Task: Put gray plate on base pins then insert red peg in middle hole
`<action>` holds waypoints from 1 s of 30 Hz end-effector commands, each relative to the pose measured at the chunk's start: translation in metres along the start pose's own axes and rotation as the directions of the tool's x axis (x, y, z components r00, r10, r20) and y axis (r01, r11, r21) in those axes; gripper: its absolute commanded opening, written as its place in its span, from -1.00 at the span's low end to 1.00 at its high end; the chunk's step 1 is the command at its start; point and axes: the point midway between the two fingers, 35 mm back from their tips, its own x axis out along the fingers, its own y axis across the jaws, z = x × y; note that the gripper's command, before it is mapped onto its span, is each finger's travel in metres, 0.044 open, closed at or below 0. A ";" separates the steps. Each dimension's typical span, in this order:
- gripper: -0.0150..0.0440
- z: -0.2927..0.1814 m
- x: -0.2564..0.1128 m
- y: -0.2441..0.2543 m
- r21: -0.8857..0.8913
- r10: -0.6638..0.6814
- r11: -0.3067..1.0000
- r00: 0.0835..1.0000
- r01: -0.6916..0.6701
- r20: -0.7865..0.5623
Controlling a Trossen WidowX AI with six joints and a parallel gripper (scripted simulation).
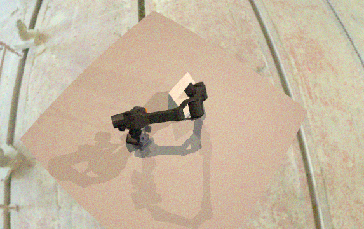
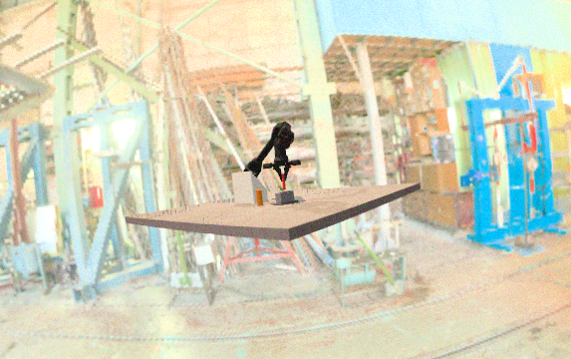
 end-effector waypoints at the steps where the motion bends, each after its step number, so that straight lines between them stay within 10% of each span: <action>1: -0.49 0.000 0.006 -0.001 0.007 0.000 1.000 1.000 0.000 -0.003; 30: -0.49 -0.001 0.015 -0.002 -0.004 -0.004 1.000 1.000 0.004 0.000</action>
